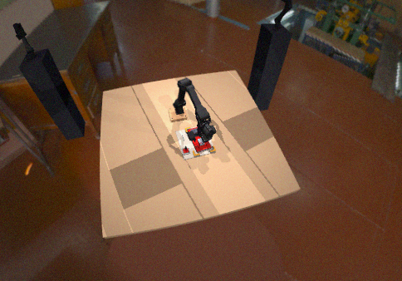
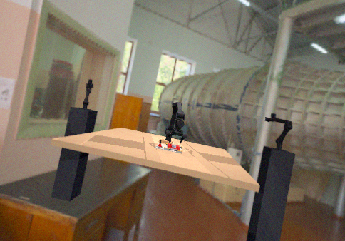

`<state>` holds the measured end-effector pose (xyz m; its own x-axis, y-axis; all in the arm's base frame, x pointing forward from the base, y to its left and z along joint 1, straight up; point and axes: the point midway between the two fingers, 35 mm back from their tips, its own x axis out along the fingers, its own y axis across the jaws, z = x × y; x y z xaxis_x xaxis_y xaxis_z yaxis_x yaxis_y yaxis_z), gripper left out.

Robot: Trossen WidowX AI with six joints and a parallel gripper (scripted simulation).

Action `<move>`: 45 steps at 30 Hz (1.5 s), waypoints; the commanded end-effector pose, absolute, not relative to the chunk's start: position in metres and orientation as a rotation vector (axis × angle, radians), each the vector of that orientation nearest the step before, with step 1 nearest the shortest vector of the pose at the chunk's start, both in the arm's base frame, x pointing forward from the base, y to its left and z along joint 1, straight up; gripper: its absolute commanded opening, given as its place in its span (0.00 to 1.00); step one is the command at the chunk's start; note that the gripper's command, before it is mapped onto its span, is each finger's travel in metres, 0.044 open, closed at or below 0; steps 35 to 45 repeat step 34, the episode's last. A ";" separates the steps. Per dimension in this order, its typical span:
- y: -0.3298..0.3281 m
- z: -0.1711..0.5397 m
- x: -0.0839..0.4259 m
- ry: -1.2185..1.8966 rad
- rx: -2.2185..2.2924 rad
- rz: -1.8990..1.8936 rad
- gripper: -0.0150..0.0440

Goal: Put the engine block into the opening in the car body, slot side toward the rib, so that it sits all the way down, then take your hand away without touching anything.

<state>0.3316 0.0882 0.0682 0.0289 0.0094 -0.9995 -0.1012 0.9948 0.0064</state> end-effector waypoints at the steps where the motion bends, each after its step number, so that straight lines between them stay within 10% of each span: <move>1: 0.088 0.073 0.332 1.538 -0.073 0.082 1.00; 18: 0.088 0.073 0.332 1.538 -0.073 0.082 0.25; 45: 0.088 0.073 0.332 1.538 -0.073 0.082 0.25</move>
